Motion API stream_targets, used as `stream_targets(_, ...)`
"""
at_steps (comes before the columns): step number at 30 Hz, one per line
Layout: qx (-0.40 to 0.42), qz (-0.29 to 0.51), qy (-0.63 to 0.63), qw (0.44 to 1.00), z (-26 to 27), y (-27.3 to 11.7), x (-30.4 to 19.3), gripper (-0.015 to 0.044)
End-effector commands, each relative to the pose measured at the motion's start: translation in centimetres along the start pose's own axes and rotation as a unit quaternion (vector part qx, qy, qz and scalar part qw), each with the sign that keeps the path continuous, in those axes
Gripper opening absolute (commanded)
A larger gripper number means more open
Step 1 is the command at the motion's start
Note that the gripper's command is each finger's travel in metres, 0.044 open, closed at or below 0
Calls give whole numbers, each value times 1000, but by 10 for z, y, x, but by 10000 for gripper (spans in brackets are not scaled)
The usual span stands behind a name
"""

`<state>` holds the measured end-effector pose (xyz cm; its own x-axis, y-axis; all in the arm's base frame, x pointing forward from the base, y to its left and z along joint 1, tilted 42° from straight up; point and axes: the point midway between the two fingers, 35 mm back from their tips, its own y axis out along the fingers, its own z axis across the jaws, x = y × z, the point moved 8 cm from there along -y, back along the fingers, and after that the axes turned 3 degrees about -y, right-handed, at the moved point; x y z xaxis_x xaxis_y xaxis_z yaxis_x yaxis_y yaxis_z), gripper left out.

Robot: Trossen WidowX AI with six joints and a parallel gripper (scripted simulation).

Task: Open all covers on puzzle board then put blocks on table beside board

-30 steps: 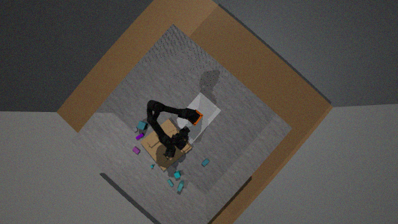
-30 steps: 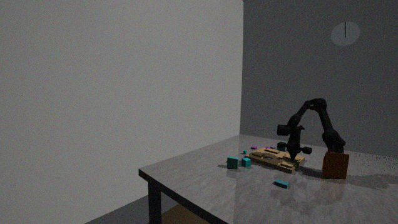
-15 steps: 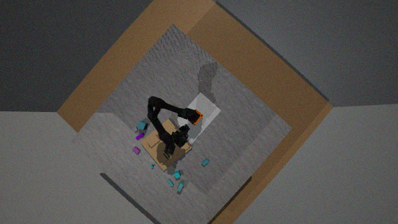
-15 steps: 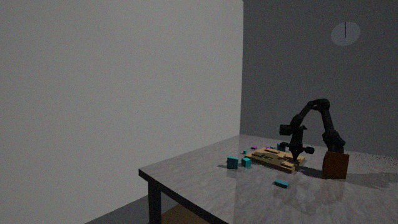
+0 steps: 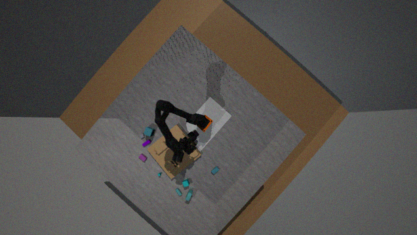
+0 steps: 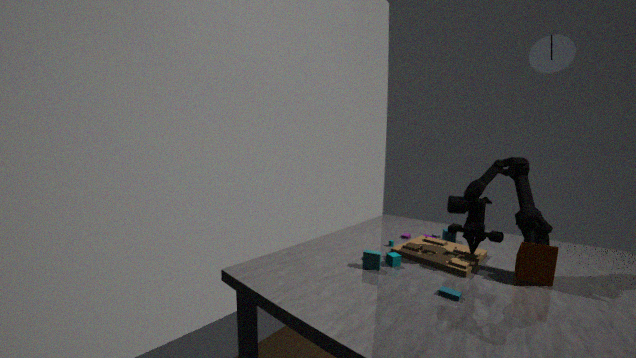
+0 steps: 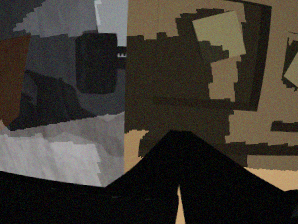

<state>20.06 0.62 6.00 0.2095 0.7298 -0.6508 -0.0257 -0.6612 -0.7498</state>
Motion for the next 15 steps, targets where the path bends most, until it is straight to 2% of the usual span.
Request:
stream_targets(1,0,-2,2,1000,-1,-6,0,0)
stream_targets(15,0,-3,2,1000,0,-24,0,0)
